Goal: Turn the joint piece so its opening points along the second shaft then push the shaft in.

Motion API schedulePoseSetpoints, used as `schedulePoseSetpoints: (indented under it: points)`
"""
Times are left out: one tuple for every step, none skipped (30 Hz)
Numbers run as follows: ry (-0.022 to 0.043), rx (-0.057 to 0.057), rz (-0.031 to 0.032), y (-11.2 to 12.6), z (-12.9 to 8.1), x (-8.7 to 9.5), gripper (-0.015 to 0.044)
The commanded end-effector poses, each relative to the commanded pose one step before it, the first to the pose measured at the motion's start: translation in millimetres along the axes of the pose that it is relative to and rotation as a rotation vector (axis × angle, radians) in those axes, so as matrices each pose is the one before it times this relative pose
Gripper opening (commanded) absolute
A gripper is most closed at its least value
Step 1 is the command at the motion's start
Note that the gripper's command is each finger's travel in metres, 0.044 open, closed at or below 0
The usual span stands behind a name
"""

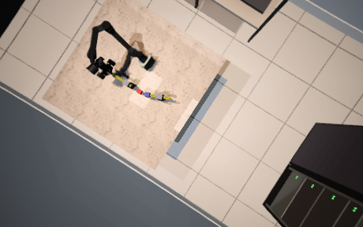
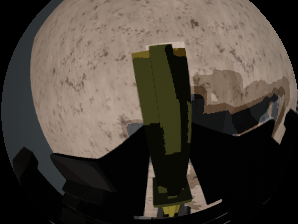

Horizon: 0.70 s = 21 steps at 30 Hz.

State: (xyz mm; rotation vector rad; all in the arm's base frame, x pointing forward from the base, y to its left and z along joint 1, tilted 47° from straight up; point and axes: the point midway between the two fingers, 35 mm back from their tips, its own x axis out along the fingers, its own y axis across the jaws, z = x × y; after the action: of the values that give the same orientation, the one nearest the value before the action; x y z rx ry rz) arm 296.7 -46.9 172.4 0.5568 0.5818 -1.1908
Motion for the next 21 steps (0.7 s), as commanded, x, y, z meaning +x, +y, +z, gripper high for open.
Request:
schedulePoseSetpoints:
  points:
    - [-0.00008,-0.0043,0.00128,0.06,0.12,-0.02,0.0102]
    - [0.0,0.0,0.0,0.0,0.0,0.0,0.0102]
    - [0.0,0.0,0.0,0.0,0.0,0.0,0.0102]
    - [0.0,0.0,0.0,0.0,0.0,0.0,0.0102]
    - [0.0,0.0,0.0,0.0,0.0,0.0,0.0102]
    - [0.0,0.0,0.0,0.0,0.0,0.0,0.0102]
    - [0.0,0.0,0.0,0.0,0.0,0.0,0.0102]
    - [0.0,0.0,0.0,0.0,0.0,0.0,0.0102]
    - [0.0,0.0,0.0,0.0,0.0,0.0,0.0102]
    - [0.0,0.0,0.0,0.0,0.0,0.0,0.0102]
    - [0.0,0.0,0.0,0.0,0.0,0.0,0.0076]
    - [0.0,0.0,0.0,0.0,0.0,0.0,0.0067]
    - [0.0,0.0,0.0,0.0,0.0,0.0,0.0067]
    - [0.0,0.0,0.0,0.0,0.0,0.0,0.0067]
    - [0.0,0.0,0.0,0.0,0.0,0.0,0.0067]
    - [0.0,0.0,0.0,0.0,0.0,0.0,0.0067]
    - [0.0,0.0,0.0,0.0,0.0,0.0,0.0067]
    - [0.00008,0.0019,-0.00056,-0.01,-0.07,0.03,0.0067]
    - [0.00009,0.0018,-0.00056,-0.01,-0.07,0.03,0.0067]
    - [0.00001,-0.0001,0.0,0.0,0.0,0.0,0.0067]
    - [0.00001,0.0,0.0,0.0,-0.01,0.0,0.0067]
